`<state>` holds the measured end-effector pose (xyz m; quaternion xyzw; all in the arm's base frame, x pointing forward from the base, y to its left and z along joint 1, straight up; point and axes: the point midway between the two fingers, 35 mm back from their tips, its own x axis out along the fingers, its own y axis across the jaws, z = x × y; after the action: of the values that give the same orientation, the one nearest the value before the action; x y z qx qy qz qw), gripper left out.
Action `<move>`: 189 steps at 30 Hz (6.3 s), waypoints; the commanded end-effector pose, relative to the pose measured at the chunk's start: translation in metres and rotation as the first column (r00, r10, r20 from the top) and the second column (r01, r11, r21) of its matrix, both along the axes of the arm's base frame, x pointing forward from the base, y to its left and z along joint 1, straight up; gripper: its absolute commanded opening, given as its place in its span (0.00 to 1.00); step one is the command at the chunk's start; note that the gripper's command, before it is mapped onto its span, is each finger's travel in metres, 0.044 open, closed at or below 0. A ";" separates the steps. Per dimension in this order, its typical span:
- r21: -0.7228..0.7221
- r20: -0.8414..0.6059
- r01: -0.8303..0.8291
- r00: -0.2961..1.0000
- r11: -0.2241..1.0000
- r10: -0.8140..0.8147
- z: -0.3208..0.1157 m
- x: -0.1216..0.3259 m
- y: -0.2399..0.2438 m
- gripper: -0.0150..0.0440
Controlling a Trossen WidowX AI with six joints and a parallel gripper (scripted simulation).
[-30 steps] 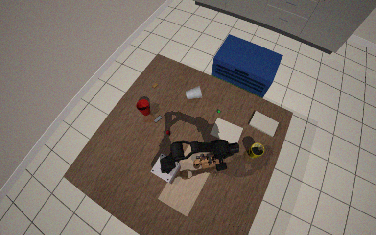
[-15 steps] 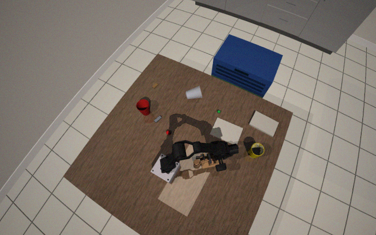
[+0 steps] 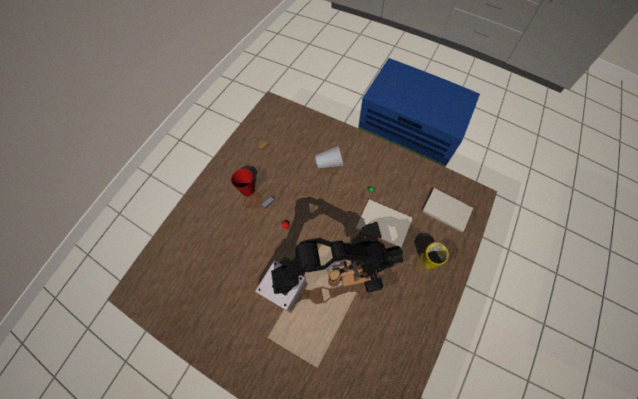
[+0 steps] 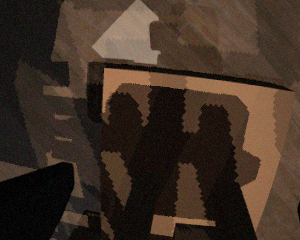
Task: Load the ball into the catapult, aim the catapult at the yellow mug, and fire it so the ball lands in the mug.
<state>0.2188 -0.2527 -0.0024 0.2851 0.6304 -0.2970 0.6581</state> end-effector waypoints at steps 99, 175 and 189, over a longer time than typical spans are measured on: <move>0.011 -0.008 0.000 1.000 1.000 0.000 0.095 -0.003 0.003 1.00; 0.025 -0.007 -0.764 0.644 0.644 0.765 -0.017 0.009 0.400 0.76; 0.025 -0.008 -0.764 0.644 0.644 0.765 -0.034 0.008 0.399 0.72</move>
<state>0.2300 0.1486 -0.0307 -0.0023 0.6963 0.0163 0.7175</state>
